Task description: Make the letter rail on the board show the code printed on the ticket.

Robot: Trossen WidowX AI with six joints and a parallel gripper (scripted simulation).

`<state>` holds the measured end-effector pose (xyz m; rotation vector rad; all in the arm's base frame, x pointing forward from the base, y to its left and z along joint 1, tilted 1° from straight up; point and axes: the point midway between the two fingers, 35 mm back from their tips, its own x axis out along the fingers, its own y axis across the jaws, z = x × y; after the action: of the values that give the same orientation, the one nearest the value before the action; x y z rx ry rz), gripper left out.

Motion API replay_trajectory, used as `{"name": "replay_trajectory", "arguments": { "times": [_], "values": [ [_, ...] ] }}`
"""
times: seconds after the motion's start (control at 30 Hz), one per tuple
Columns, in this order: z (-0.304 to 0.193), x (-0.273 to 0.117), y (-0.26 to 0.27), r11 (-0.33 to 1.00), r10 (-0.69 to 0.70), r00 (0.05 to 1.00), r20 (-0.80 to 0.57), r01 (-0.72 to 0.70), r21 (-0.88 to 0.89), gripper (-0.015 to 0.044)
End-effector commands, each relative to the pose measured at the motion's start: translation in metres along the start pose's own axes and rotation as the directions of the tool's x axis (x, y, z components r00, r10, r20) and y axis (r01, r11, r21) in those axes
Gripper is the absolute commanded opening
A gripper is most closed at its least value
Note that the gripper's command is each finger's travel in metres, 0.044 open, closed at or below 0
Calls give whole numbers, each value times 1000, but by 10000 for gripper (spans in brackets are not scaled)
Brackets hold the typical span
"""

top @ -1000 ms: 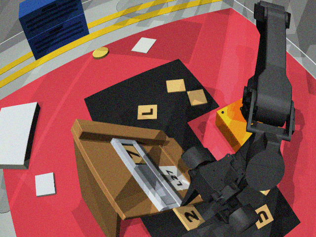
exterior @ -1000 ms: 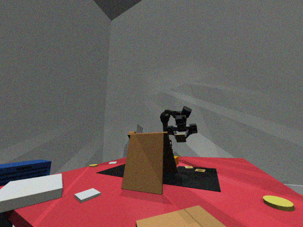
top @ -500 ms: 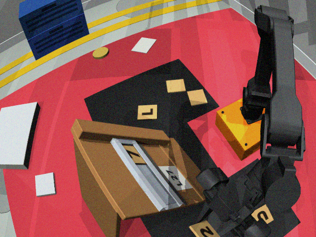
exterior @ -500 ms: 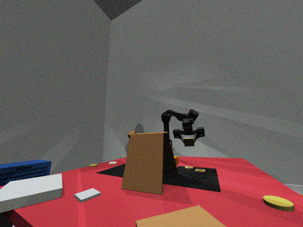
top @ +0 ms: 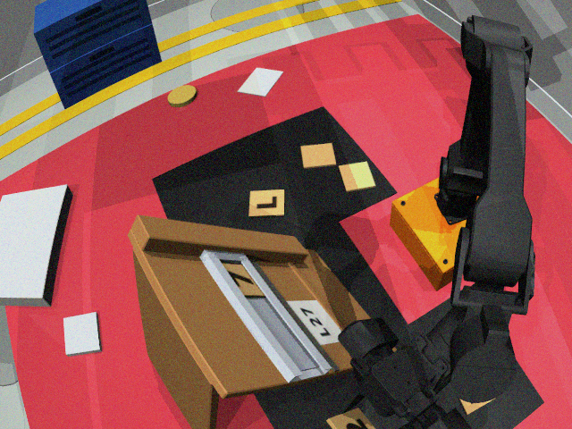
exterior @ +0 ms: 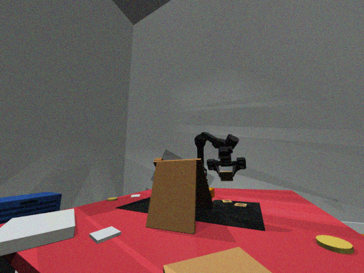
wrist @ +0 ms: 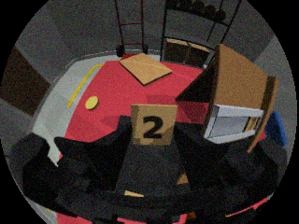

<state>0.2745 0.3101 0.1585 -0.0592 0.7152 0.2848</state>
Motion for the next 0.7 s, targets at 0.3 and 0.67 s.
{"name": "replay_trajectory", "arguments": {
  "times": [0.3,0.67],
  "values": [
    [-2,0,-6,1000,3,1000,-2,-3,-7,0],
    [-3,1,-12,1000,2,1000,-2,-2,-7,0]
  ]
}}
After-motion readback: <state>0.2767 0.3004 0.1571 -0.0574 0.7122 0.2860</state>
